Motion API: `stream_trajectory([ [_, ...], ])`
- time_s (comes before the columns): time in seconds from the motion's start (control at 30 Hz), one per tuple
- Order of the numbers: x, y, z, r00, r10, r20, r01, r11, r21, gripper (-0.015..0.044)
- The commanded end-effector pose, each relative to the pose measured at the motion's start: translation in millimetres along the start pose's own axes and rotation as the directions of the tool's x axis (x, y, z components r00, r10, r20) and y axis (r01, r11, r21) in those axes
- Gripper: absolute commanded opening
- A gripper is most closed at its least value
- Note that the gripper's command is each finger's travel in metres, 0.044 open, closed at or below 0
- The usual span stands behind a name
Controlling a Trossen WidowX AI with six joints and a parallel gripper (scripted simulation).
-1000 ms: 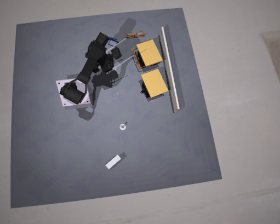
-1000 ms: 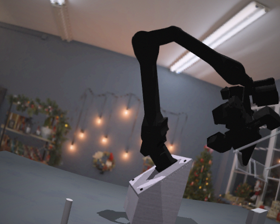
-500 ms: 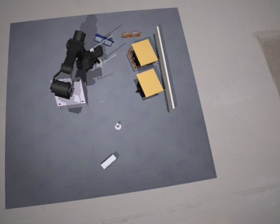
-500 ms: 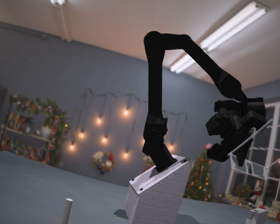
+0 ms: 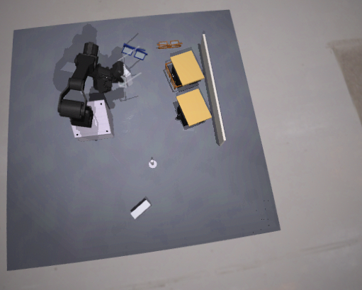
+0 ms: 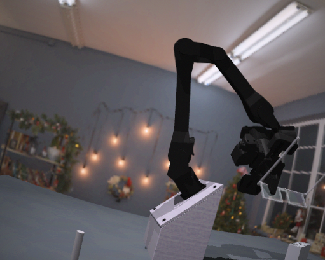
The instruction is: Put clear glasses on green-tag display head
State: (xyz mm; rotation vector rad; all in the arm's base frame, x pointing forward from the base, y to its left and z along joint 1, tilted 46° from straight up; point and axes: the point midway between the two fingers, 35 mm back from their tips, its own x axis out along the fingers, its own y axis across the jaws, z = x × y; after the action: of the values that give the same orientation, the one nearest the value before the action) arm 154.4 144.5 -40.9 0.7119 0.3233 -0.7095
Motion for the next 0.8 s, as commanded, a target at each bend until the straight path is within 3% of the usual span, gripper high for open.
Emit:
stream_trajectory([
  [0.0, -0.9, 1.4, -1.0, 1.000, 0.001, -0.004, -0.001, 1.000, 0.001, 0.0000],
  [0.5, -0.6, 1.7, -0.8, 1.000, -0.002, -0.004, 0.002, 1.000, 0.000, 0.0000],
  [0.77, 12.1, 12.6, 9.3, 0.996, -0.082, 0.017, 0.083, 0.996, -0.034, 0.0000],
])
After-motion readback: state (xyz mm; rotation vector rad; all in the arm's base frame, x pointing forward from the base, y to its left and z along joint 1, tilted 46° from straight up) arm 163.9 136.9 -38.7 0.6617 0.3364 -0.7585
